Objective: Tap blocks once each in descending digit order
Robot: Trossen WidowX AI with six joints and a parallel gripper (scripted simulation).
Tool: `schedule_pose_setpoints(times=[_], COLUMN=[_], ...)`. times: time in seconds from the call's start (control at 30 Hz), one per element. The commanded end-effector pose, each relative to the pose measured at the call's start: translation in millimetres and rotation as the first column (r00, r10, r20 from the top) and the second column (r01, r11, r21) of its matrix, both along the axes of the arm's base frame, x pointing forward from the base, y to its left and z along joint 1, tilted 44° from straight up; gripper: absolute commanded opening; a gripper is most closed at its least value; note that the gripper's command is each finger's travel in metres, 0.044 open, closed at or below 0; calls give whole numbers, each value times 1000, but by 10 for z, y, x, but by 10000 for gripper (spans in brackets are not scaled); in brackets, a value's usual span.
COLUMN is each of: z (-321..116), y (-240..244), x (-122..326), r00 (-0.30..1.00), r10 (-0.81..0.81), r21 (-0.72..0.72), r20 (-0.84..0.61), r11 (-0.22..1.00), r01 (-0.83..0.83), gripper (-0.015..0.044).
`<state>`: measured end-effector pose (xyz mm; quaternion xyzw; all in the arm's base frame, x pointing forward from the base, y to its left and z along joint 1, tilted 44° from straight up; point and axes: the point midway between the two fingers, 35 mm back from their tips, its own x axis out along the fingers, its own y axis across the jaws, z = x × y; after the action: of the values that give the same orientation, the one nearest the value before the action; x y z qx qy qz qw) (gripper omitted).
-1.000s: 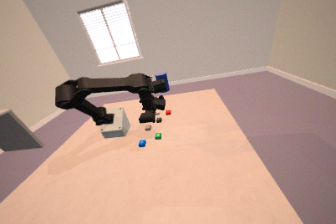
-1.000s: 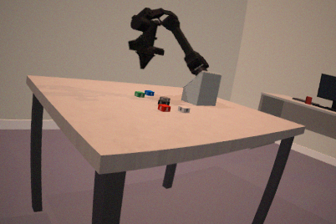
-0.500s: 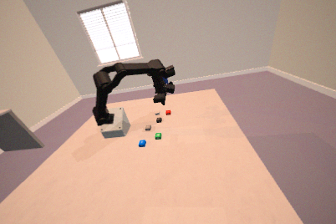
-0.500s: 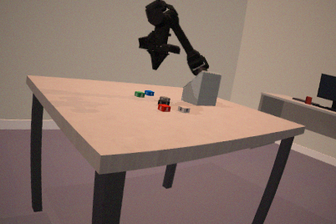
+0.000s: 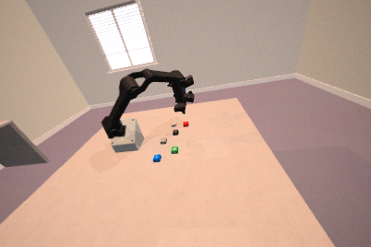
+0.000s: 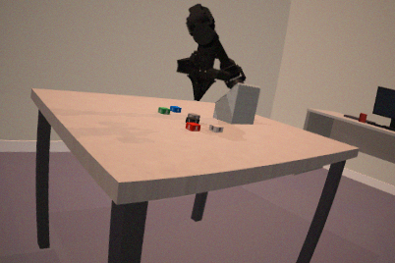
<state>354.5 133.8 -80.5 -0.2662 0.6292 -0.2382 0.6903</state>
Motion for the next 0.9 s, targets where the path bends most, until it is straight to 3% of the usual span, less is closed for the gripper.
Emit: schedule_pose_setpoints(times=[0.0, 0.87], z=[-305, -522], y=[-324, -534], x=[-47, -28], r00=[1000, 1000], r10=[-13, -13], r21=[-24, -26], r20=[-28, -28], r11=[1000, 1000], r01=[12, 12], gripper=[20, 20])
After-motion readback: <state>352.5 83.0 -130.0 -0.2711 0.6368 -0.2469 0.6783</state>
